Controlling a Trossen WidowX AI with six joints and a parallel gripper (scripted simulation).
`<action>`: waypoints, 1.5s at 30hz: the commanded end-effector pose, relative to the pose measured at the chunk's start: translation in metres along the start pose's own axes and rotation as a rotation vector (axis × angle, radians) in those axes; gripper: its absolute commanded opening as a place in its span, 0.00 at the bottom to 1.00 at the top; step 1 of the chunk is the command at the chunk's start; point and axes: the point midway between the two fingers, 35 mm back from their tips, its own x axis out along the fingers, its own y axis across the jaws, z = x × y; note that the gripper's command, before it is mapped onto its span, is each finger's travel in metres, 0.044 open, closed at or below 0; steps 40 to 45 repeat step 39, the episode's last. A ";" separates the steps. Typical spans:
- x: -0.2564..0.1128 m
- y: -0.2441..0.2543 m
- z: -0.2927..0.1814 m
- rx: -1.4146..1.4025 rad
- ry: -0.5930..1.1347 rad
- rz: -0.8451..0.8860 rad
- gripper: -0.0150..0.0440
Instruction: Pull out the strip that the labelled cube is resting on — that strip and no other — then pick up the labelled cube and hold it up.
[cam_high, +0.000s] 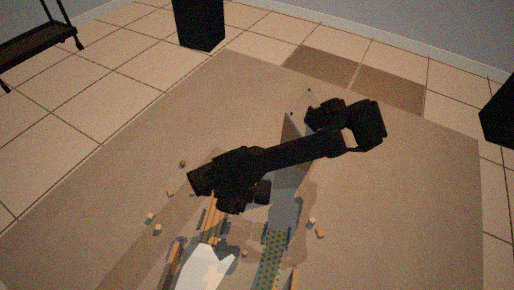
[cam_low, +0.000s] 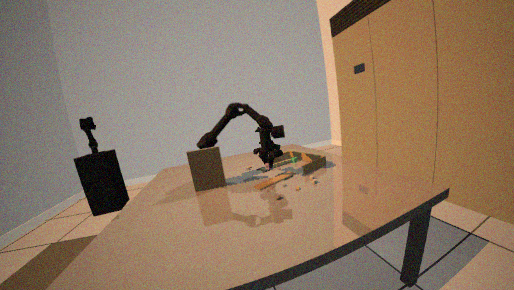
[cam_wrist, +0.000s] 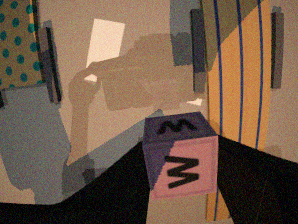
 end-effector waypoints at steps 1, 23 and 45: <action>0.001 0.008 -0.012 -0.004 0.005 -0.002 0.25; -0.034 0.022 -0.031 -0.003 0.007 -0.003 0.25; -0.034 0.022 -0.031 -0.003 0.007 -0.003 0.25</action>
